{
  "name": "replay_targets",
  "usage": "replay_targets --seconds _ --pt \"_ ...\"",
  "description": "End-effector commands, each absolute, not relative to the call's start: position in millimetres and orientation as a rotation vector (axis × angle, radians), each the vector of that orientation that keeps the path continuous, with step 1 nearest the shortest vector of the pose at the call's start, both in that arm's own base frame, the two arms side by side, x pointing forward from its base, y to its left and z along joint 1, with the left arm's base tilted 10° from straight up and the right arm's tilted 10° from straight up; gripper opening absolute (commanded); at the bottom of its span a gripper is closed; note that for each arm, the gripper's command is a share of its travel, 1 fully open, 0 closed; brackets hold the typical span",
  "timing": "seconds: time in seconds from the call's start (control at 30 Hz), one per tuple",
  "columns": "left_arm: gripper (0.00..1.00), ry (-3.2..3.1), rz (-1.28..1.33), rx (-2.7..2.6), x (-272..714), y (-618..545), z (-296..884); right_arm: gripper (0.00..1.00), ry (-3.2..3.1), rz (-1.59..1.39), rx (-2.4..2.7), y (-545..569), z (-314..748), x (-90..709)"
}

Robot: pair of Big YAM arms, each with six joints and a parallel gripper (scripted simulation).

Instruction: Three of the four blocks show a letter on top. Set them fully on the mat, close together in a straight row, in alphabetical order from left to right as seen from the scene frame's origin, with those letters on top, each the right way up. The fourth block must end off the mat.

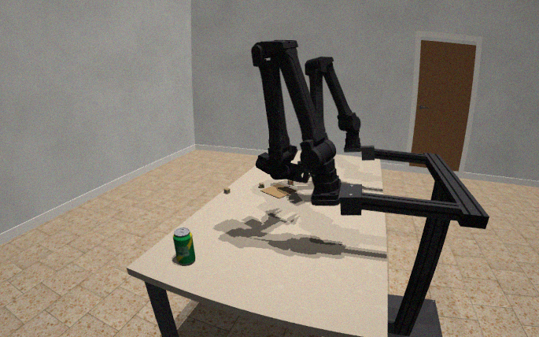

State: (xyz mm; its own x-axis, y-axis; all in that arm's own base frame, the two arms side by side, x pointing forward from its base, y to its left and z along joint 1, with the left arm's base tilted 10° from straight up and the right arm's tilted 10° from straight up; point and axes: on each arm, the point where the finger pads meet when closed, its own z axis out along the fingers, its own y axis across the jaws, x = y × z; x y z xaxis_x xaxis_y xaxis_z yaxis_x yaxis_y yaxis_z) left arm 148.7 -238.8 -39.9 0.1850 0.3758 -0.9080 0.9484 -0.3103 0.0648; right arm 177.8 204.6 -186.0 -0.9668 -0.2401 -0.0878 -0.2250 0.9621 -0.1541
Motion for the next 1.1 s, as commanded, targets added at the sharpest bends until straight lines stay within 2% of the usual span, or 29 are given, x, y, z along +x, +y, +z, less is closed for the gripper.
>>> replay_targets --seconds 0.0,0.23,0.5,1.07 --pt "1.0 1.232 -1.086 1.799 160.2 -245.2 -34.4 0.2 2.977 -0.192 -0.392 216.9 -157.7 223.0" --pt "1.0 1.373 -0.953 1.737 258.6 -251.8 -14.5 0.2 2.926 -0.231 -0.804 213.9 -155.4 257.1" --pt "1.0 1.401 -0.854 1.754 320.2 -259.0 17.1 0.2 2.842 -0.253 -1.157 211.7 -154.3 293.3" --pt "1.0 1.407 -0.837 1.786 345.6 -276.7 41.0 0.2 2.524 -0.268 -1.801 214.8 -139.7 384.5"
